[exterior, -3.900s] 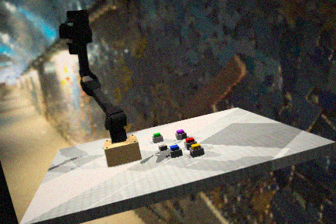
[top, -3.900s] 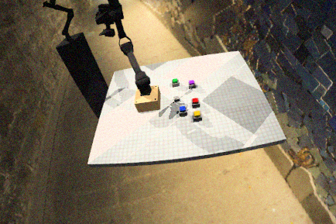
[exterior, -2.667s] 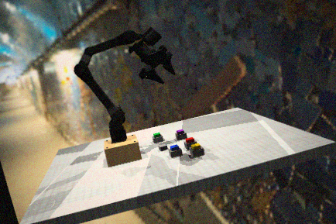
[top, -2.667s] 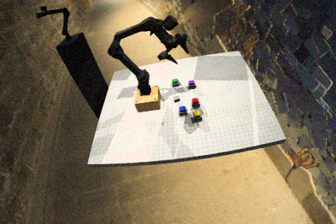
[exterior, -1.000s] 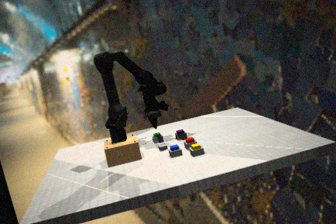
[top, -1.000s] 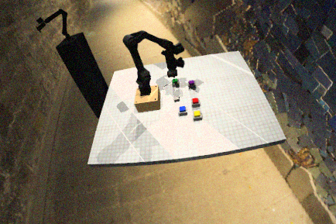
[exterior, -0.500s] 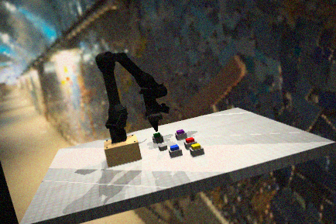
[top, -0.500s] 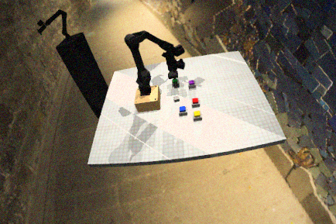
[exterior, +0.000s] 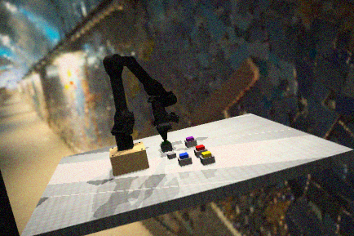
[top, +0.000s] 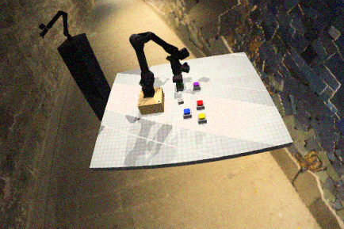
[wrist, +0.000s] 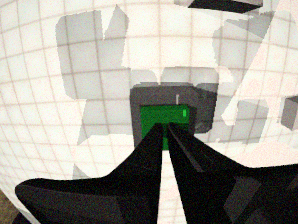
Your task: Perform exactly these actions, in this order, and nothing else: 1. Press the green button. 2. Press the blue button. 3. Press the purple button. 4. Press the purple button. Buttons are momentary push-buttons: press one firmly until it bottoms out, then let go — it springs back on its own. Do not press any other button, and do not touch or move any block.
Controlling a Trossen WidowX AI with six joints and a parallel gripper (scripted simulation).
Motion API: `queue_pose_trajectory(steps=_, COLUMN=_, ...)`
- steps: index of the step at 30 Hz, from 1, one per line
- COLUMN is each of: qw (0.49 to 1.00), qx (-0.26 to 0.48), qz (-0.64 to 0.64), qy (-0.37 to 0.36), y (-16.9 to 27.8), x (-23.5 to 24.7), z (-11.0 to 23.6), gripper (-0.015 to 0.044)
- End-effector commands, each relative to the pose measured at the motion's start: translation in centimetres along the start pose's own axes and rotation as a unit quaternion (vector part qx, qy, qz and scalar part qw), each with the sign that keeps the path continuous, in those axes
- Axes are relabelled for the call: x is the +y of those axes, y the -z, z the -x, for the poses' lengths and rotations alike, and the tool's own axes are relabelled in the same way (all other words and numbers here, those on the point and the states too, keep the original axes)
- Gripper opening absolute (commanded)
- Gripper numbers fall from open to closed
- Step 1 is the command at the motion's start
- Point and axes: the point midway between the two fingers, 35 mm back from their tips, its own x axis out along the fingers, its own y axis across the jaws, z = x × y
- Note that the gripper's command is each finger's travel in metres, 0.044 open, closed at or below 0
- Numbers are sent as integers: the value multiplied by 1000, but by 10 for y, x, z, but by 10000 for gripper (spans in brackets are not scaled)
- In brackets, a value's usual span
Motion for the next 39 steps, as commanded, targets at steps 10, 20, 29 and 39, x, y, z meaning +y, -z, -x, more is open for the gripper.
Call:
queue_pose_trajectory(steps=10, qw=1000, qx=5, qz=3, qy=1, y=2, x=-1, z=-3, gripper=20)
queue_pose_trajectory(steps=20, qw=1000, qx=4, qz=2, qy=1, y=1, x=0, z=20, gripper=20)
queue_pose_trajectory(steps=29, qw=1000, qx=5, qz=3, qy=1, y=0, x=0, z=40, gripper=20)
queue_pose_trajectory(steps=39, qw=1000, qx=5, qz=3, qy=1, y=1, x=0, z=92, gripper=20)
